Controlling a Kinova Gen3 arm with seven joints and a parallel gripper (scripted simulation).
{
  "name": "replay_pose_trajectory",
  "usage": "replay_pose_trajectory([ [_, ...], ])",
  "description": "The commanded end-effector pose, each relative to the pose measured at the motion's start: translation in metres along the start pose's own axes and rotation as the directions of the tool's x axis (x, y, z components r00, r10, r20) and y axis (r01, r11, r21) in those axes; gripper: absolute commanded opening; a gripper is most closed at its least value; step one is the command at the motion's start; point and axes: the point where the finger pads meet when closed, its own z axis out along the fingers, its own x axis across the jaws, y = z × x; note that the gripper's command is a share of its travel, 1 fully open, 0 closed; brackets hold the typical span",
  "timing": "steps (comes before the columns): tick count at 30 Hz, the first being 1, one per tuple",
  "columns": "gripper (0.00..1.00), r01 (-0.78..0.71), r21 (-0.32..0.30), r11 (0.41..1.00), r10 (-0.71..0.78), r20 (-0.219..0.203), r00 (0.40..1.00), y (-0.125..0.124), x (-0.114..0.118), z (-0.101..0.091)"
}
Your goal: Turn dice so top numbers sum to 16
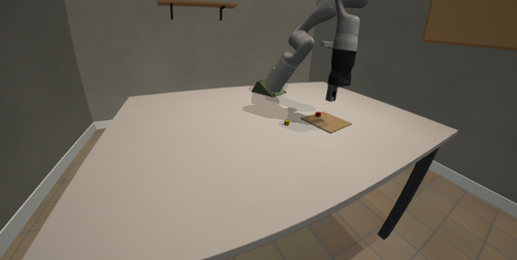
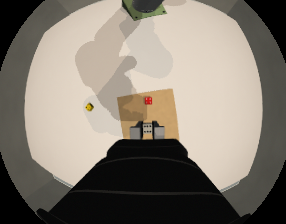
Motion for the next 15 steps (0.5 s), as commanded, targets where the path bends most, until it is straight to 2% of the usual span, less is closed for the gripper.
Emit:
replay_pose_trajectory([
  [1,0.34,-0.003,0.006,1.0,0.003,-0.012,1.0,-0.002,0.002,0.008],
  [4,0.34,-0.003,0.006,1.0,0.003,-0.012,1.0,-0.002,0.002,0.011],
  [15,0.34,-0.003,0.006,1.0,0.004,-0.012,1.0,-0.002,0.002,0.041],
])
